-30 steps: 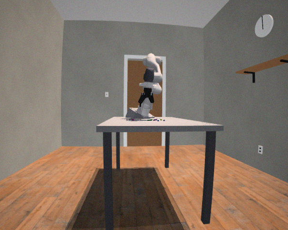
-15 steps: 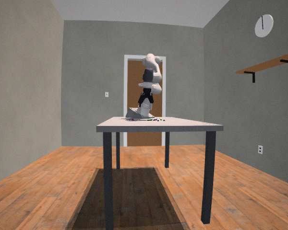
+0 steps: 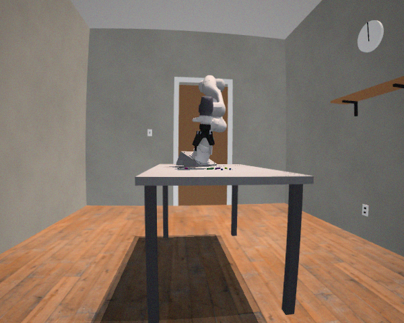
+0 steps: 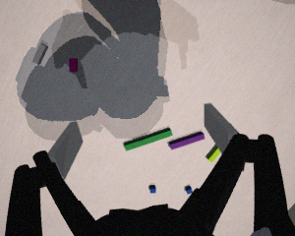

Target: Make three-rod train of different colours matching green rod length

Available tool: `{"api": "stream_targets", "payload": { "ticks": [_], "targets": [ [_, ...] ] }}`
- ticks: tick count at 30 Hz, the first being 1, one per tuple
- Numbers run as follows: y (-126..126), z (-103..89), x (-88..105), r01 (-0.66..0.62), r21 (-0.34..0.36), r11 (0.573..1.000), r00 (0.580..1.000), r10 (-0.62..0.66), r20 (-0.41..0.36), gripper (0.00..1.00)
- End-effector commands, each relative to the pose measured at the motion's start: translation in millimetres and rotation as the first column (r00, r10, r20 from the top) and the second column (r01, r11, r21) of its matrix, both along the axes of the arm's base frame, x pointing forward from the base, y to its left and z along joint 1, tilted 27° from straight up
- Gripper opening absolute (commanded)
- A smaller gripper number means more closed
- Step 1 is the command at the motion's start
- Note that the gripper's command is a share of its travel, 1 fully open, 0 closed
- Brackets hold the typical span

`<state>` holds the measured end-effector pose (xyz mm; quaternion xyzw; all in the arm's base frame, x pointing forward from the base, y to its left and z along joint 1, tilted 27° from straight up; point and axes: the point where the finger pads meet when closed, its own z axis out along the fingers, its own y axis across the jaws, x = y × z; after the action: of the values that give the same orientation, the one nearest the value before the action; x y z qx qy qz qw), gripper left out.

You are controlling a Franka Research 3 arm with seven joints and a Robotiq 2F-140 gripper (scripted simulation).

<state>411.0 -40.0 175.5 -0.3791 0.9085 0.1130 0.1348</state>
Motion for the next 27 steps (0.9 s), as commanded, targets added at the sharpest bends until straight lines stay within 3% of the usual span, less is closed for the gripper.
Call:
{"api": "stream_targets", "payload": {
  "ticks": [1, 27],
  "targets": [
    [-0.9, 1.0, 1.7, -0.009, -0.002, 1.0, 1.0, 0.01, 0.009, 1.0],
    [-13.1, -8.6, 13.1, -0.017, 0.027, 0.999, 0.999, 0.015, 0.052, 1.0]
  ]
}}
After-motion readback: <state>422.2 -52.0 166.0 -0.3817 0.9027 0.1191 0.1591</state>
